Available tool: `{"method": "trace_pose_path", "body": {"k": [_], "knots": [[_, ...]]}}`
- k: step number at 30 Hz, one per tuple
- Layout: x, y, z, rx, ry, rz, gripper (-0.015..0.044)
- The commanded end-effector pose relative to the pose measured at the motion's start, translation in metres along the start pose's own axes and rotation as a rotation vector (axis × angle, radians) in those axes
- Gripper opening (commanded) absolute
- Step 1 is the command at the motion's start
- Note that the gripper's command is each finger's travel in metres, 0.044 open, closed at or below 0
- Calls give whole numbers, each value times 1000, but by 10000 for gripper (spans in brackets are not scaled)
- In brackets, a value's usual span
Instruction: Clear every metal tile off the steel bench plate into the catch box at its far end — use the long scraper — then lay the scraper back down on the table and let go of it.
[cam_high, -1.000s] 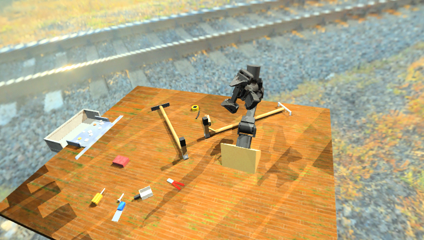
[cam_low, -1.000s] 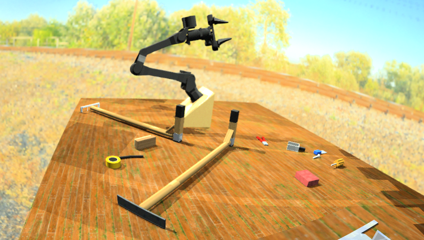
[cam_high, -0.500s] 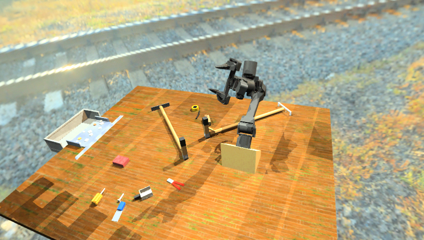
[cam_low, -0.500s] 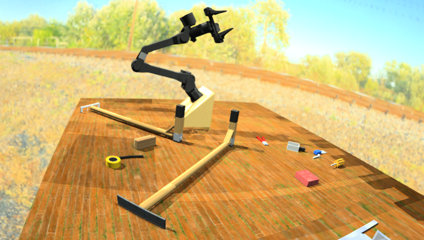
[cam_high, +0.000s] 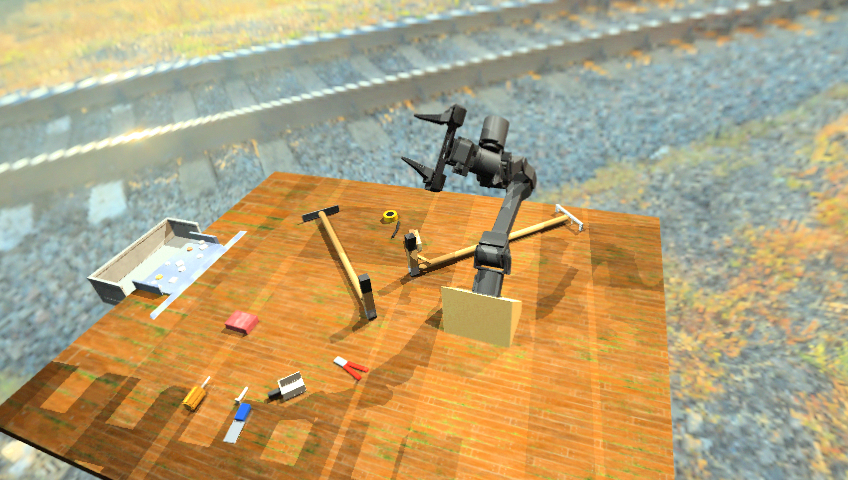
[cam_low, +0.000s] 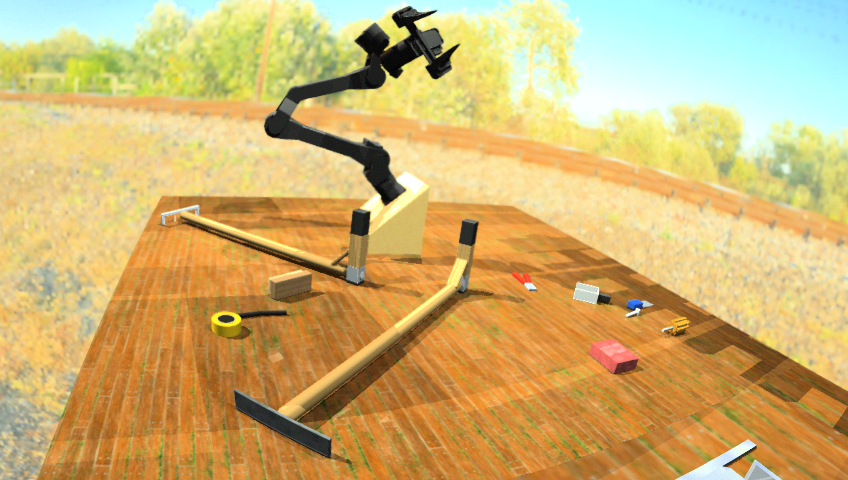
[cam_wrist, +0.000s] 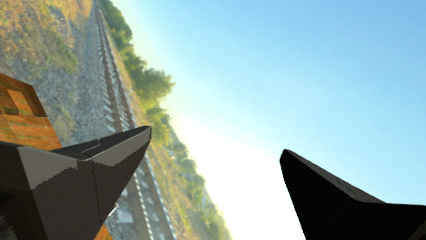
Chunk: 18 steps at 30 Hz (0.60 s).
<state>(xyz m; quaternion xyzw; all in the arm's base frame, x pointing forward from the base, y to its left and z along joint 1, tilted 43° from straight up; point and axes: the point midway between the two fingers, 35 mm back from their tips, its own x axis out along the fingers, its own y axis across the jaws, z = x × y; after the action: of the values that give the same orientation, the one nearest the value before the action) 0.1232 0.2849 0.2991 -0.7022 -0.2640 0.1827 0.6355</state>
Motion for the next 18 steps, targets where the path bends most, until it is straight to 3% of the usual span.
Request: {"method": "trace_pose_path", "body": {"k": [1, 18], "knots": [[3, -3, -14, 67, 85, -21, 440], [2, -10, -85, 420, 481, -142, 440]]}}
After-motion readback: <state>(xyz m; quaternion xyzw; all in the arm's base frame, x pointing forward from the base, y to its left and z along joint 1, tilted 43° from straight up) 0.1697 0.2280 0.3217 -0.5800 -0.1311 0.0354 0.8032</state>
